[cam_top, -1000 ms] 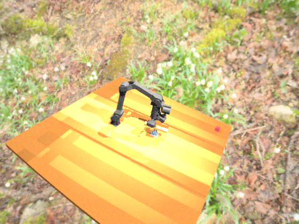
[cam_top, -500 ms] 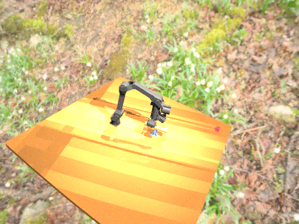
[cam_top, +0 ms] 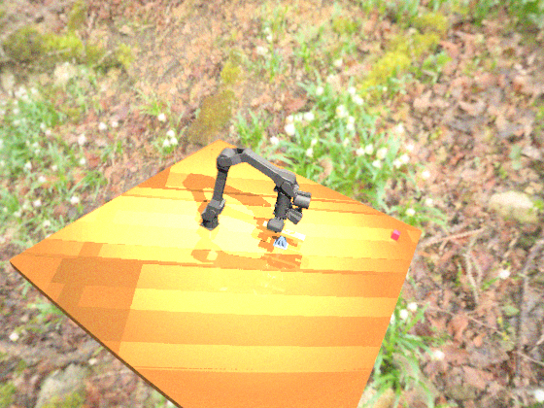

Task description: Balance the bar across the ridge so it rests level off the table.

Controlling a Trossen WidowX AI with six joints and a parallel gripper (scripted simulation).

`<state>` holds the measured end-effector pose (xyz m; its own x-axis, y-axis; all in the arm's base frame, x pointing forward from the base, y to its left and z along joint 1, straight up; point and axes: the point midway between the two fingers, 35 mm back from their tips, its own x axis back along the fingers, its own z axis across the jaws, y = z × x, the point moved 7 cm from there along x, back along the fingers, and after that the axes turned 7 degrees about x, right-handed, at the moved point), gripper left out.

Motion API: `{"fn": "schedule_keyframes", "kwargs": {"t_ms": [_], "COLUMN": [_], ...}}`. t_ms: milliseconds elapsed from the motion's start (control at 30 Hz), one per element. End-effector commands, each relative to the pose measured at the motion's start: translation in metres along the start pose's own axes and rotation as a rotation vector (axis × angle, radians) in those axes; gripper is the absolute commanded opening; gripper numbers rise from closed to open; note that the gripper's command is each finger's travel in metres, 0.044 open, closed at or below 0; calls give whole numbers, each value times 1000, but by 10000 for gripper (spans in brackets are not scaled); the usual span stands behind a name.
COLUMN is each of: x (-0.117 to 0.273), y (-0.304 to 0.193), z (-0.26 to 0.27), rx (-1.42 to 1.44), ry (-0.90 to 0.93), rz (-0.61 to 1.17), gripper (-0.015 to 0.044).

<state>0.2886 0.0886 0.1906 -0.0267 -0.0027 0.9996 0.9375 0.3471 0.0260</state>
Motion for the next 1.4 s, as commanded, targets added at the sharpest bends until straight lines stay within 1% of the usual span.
{"fn": "schedule_keyframes", "kwargs": {"t_ms": [0, 1367], "x": [0, -4], "y": [0, 0], "z": [0, 1], "rx": [-5, -5], "ry": [5, 5], "rz": [-3, -3], "gripper": [0, 0]}}
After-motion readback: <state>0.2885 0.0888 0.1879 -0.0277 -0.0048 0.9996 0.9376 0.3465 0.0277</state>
